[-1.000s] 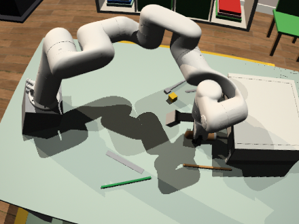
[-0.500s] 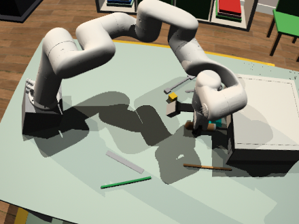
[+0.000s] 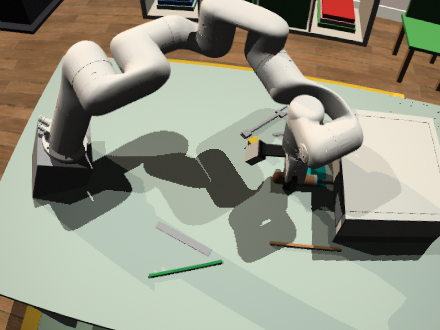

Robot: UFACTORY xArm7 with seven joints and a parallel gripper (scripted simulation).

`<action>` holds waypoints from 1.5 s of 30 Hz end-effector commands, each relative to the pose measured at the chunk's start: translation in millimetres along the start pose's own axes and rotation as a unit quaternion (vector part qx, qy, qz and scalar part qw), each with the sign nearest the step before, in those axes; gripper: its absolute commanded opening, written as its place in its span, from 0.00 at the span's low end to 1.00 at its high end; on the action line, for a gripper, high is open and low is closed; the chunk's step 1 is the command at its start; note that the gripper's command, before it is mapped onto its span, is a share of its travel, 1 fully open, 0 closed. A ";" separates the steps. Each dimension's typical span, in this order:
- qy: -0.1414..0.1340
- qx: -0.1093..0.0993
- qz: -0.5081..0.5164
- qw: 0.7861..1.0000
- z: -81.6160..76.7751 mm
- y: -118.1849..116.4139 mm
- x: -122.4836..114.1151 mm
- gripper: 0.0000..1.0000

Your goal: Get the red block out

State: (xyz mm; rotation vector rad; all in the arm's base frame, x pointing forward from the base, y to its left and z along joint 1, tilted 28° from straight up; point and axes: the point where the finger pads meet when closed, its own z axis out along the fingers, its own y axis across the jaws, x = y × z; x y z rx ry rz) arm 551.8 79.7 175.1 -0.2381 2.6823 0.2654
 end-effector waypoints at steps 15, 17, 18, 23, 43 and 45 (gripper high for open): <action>-0.002 0.001 0.000 1.000 -1.8 0.3 -1.0 0.00; -0.002 0.001 0.000 1.000 -1.8 0.3 -1.0 0.00; -0.002 0.001 0.000 1.000 -1.8 0.3 -1.0 0.00; -0.002 0.001 0.000 1.000 -1.8 0.3 -0.7 0.00; -0.002 0.001 0.000 1.000 -1.7 0.3 6.6 0.00; -0.002 0.001 0.000 1.000 -1.7 0.3 8.4 0.00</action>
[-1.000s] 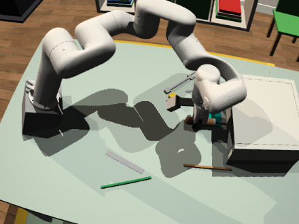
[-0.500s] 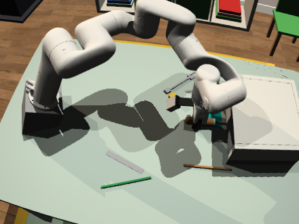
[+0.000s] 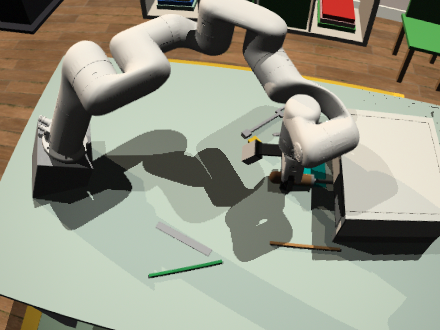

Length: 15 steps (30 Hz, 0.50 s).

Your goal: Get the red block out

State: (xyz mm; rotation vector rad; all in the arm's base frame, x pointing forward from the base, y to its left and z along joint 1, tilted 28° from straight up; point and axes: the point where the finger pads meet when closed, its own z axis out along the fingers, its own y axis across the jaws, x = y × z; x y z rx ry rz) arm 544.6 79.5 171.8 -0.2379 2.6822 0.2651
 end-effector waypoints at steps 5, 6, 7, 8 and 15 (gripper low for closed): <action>-0.002 0.000 0.000 1.000 -1.7 -0.5 6.2 0.00; -0.002 0.000 0.000 1.000 -1.7 -0.5 7.5 0.00; -0.002 0.000 0.000 1.000 -1.7 -0.5 8.9 0.00; -0.002 0.000 0.000 1.000 -1.7 -0.5 10.3 0.00; -0.002 0.000 0.000 1.000 -1.6 -0.5 18.6 0.00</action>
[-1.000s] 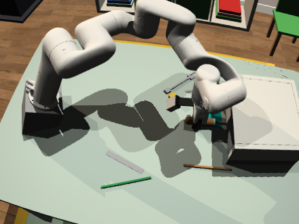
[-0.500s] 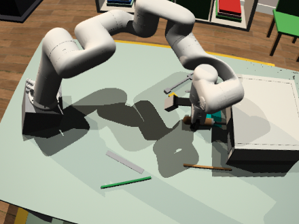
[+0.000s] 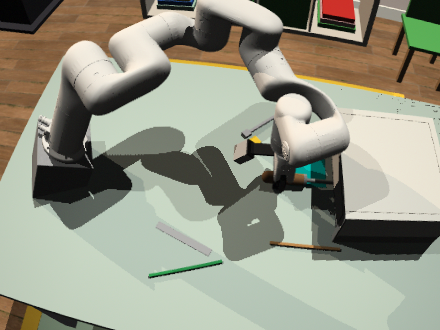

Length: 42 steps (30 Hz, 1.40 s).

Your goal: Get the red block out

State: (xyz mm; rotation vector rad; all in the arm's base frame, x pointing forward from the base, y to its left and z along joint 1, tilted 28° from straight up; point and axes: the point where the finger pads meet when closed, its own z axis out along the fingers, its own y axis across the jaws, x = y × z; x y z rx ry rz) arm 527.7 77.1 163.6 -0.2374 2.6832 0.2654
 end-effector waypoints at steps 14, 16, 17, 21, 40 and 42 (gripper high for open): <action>-0.002 0.001 0.000 1.000 -1.6 -0.5 31.1 0.00; -0.002 0.001 0.000 1.000 -1.6 -0.5 33.8 0.00; -0.002 0.001 0.000 1.000 -1.6 -0.5 33.8 0.00; -0.002 0.001 0.000 1.000 -1.5 -0.5 44.9 0.00; -0.002 0.001 0.000 1.000 -1.3 -0.5 97.6 0.00; -0.002 0.001 -0.001 1.000 -1.3 -0.5 103.9 0.00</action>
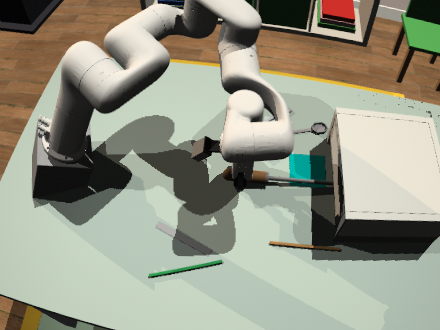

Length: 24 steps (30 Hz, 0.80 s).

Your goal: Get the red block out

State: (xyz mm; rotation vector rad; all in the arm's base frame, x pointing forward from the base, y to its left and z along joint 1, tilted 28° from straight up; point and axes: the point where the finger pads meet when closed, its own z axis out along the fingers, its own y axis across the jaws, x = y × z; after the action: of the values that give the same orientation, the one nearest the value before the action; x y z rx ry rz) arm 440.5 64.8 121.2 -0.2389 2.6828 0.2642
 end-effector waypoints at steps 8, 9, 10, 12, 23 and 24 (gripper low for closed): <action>-0.002 0.000 0.000 1.000 -1.1 -0.3 27.6 0.00; -0.002 0.000 0.000 1.000 -1.1 -0.3 27.6 0.00; -0.002 0.000 0.000 1.000 -1.1 -0.3 30.6 0.00; -0.002 0.000 0.000 1.000 -1.1 -0.3 36.3 0.00; -0.002 0.000 0.000 1.000 -1.0 -0.3 63.9 0.00; -0.002 0.000 0.000 1.000 -0.9 -0.3 66.1 0.00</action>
State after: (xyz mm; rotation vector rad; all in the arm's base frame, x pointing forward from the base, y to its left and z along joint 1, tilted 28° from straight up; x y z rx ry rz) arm 384.9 56.9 94.2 -0.2395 2.6819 0.2637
